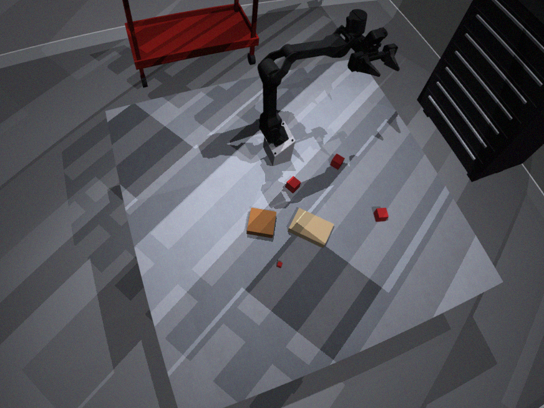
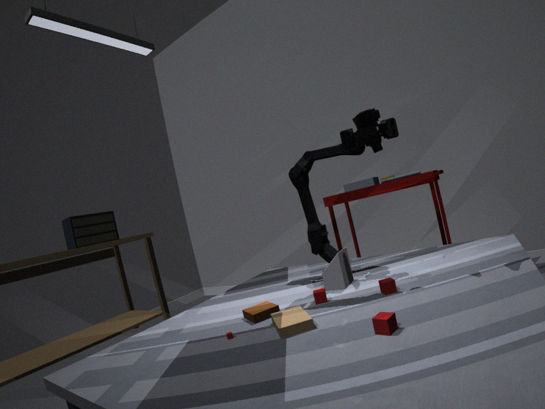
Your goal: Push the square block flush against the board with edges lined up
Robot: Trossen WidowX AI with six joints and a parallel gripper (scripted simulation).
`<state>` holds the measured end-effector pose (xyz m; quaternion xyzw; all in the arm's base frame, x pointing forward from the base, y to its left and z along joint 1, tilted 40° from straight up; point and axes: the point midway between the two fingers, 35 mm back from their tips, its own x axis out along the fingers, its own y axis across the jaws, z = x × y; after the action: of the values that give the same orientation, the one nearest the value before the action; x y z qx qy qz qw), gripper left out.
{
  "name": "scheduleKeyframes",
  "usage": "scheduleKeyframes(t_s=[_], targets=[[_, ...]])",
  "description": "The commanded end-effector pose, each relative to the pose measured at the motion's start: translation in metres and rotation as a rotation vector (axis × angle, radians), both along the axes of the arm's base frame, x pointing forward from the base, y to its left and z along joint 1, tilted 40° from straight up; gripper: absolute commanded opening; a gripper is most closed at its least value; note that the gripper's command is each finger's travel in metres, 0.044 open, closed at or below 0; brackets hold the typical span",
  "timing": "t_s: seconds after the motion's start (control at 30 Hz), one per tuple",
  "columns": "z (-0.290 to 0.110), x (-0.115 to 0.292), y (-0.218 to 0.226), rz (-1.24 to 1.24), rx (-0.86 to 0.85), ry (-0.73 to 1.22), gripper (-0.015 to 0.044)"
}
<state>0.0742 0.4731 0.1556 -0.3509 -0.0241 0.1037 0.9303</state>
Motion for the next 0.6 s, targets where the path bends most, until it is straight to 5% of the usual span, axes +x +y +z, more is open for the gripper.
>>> scheduleKeyframes(t_s=[0.0,0.47,0.57], targets=[[0.000,0.000,0.000,0.000,0.000,0.000,0.0374],[0.016,0.092,-0.022,-0.063,0.075,0.112,0.0006],[0.017,0.118,-0.035,-0.108,0.111,0.135,0.0000]])
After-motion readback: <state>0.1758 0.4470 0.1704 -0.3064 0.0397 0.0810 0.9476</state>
